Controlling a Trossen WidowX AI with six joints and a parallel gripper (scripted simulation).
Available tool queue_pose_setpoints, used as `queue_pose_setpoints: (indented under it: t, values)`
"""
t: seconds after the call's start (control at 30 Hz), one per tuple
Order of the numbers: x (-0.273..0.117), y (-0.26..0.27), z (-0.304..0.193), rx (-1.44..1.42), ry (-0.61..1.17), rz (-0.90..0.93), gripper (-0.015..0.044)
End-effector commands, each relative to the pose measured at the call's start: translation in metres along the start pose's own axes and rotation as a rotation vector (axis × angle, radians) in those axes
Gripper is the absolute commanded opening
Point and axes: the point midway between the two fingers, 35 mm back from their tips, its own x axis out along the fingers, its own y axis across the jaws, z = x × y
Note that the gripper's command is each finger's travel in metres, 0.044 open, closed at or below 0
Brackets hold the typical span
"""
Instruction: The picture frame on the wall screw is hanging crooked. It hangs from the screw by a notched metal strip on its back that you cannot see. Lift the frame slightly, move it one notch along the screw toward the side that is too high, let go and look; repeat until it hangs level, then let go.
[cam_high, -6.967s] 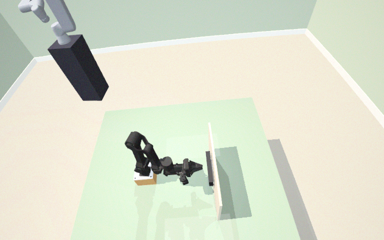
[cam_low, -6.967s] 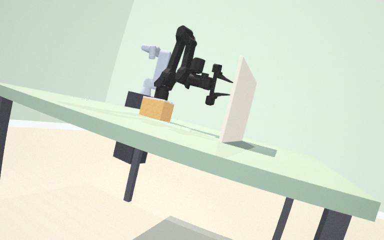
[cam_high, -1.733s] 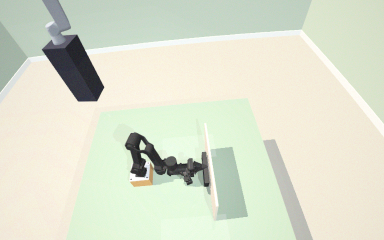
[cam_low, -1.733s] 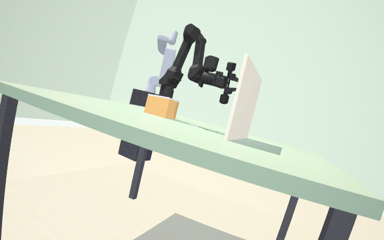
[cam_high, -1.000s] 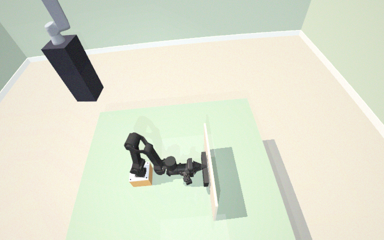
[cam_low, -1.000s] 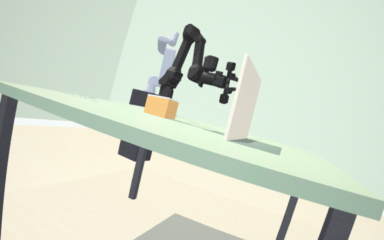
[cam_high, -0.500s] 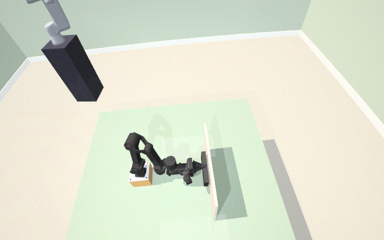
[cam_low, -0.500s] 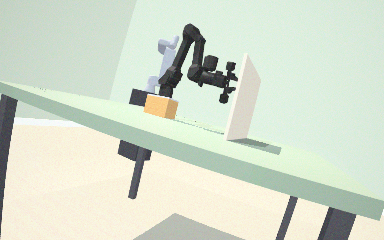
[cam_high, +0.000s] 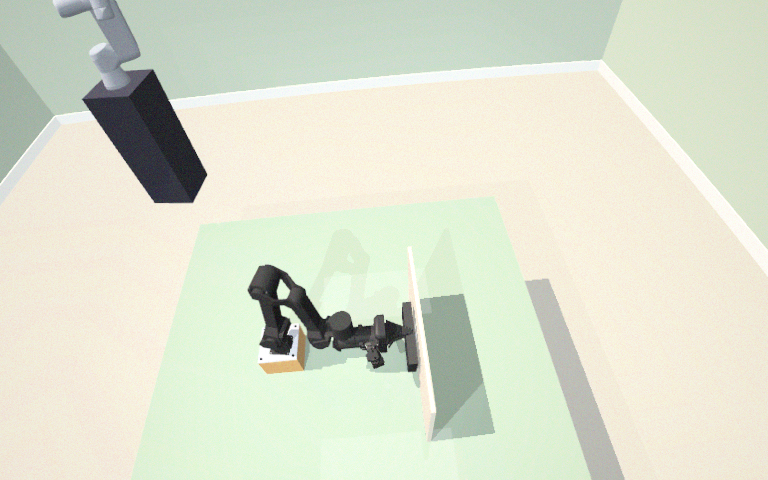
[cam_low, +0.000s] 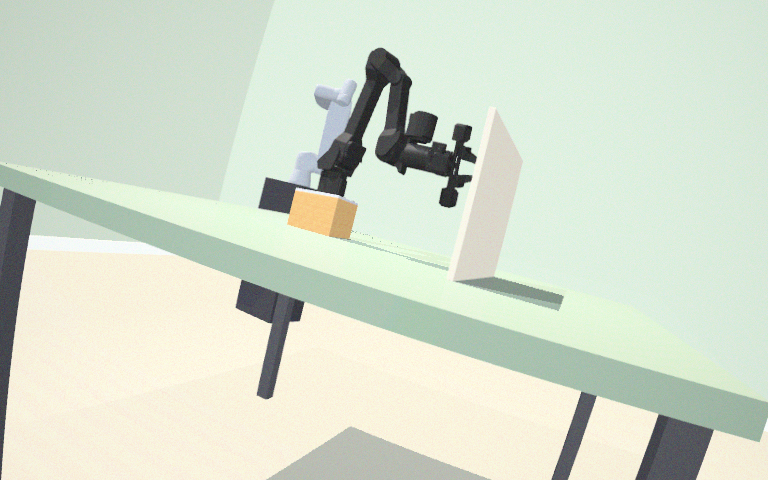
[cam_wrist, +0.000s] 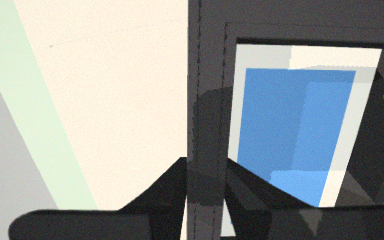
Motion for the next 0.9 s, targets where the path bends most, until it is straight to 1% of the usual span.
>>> queue_pose_setpoints:
  t: [0.0,0.87]
  values:
    - [0.0000,0.0029,-0.0020,0.003,-0.002,0.010,0.0000]
    - [0.0000,0.0030,-0.0026,0.003,-0.002,0.010,0.0000]
